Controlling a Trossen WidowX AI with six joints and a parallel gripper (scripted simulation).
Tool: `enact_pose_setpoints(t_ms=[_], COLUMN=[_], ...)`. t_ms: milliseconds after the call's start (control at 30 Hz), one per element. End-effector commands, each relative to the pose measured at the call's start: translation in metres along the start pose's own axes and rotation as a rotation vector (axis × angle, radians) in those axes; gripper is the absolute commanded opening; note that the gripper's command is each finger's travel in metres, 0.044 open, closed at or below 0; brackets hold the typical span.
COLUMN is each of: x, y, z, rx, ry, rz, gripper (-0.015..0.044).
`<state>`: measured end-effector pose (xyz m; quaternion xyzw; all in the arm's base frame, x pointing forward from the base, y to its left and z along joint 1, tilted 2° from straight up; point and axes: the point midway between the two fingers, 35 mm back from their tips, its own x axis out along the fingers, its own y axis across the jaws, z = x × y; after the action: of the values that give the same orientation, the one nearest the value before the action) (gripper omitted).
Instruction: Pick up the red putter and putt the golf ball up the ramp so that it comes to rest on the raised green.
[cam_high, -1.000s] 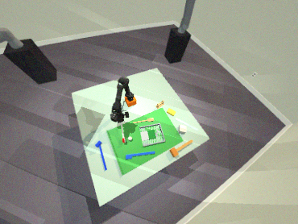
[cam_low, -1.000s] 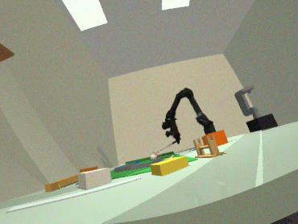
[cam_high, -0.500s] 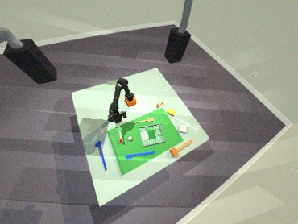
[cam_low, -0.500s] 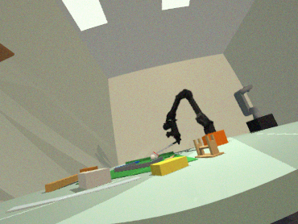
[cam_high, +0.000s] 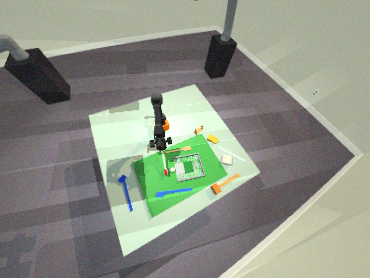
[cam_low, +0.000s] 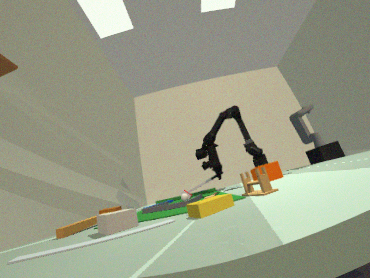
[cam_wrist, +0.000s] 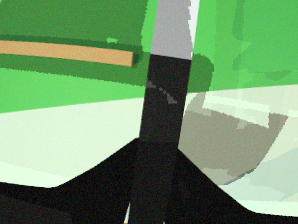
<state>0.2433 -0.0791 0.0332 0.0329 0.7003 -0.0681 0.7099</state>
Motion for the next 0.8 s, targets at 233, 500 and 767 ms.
enact_pose_setpoints(t_ms=[233, 500, 767], x=[-0.032, -0.061, -0.052], y=[0.009, 0.009, 0.009], z=[0.000, -0.003, -0.001], rx=[0.016, 0.016, 0.013], ry=[-0.008, -0.008, -0.008], rz=[-0.002, -0.002, 0.000], gripper=[0.0000, 0.0000, 0.0000])
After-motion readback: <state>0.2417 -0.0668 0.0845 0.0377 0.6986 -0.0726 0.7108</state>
